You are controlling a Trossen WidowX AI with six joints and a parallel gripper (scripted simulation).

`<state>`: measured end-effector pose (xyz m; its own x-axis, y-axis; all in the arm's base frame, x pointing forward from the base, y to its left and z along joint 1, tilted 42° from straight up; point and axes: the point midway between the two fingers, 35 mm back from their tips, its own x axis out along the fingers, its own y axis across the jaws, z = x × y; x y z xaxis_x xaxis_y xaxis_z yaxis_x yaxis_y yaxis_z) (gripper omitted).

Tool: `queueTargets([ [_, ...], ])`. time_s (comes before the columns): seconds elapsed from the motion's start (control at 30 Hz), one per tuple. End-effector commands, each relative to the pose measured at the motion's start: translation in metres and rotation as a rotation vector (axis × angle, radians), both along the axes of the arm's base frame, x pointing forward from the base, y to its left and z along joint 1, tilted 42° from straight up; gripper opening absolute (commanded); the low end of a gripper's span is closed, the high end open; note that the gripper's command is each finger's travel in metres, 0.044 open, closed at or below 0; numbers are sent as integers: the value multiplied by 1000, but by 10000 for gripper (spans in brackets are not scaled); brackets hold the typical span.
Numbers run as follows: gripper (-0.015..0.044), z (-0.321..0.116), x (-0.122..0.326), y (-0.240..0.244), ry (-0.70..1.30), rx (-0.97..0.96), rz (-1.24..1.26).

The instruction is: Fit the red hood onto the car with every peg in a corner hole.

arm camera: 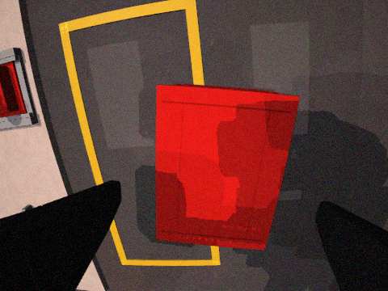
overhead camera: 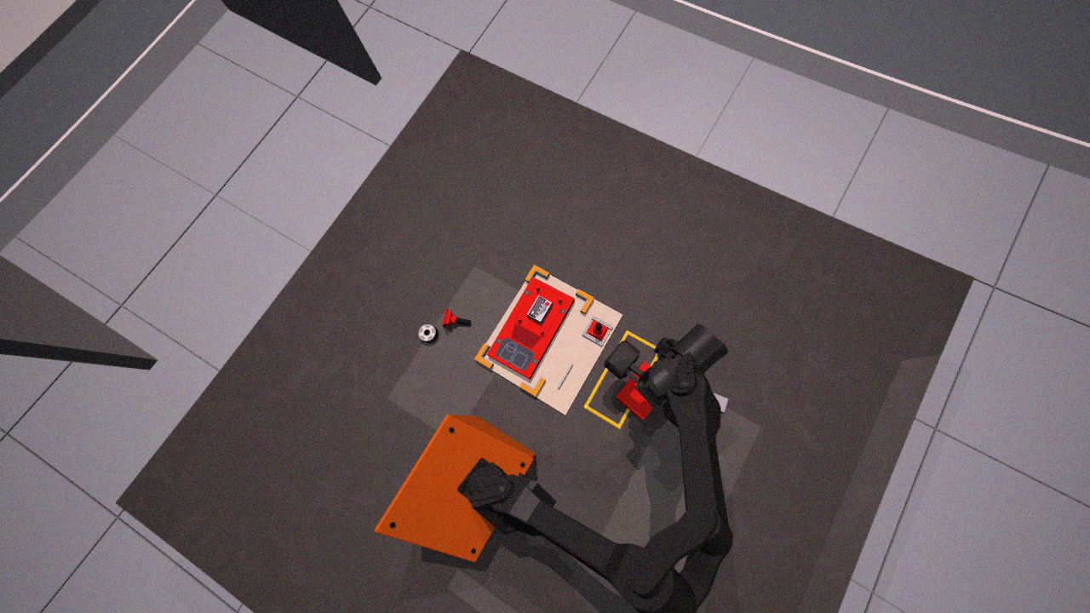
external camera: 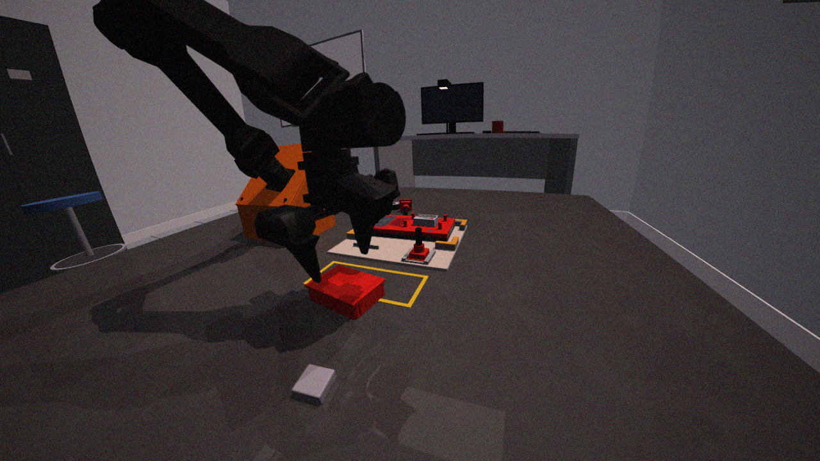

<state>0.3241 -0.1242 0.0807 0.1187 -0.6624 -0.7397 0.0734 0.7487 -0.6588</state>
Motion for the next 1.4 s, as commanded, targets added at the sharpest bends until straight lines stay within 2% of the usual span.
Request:
queueTargets([
  [0.0,440,-5,-1,-2,6,4,4],
  [1.37,440,-23,1,-21,6,2,4],
])
